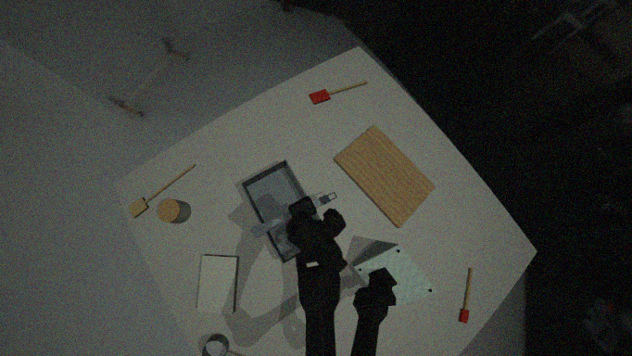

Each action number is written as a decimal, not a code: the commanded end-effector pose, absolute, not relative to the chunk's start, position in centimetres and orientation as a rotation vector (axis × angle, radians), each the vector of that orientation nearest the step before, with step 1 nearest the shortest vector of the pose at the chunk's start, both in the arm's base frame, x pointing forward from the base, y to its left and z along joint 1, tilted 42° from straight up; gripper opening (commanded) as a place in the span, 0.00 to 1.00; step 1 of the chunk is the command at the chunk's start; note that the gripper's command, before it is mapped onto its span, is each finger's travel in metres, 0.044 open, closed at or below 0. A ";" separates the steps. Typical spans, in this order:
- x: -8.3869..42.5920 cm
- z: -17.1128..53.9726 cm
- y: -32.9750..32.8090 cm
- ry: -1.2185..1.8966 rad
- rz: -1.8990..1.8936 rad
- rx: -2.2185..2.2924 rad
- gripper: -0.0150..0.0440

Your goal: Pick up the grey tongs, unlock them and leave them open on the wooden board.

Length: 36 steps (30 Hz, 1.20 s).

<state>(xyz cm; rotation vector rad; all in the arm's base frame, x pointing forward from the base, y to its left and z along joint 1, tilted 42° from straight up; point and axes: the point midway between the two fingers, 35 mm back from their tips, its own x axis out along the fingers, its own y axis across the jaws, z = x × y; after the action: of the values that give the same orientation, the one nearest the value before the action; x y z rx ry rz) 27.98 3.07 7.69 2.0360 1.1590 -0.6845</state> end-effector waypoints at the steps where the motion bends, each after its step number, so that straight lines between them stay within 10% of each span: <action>1: 29.1 8.3 2.9 1.108 -0.750 2.132 0.69; 36: 31.4 5.5 4.5 1.115 -0.749 2.132 0.69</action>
<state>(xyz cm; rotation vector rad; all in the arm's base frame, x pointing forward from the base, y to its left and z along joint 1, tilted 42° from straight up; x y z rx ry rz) 31.35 4.36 6.05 2.1302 1.1142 -0.7355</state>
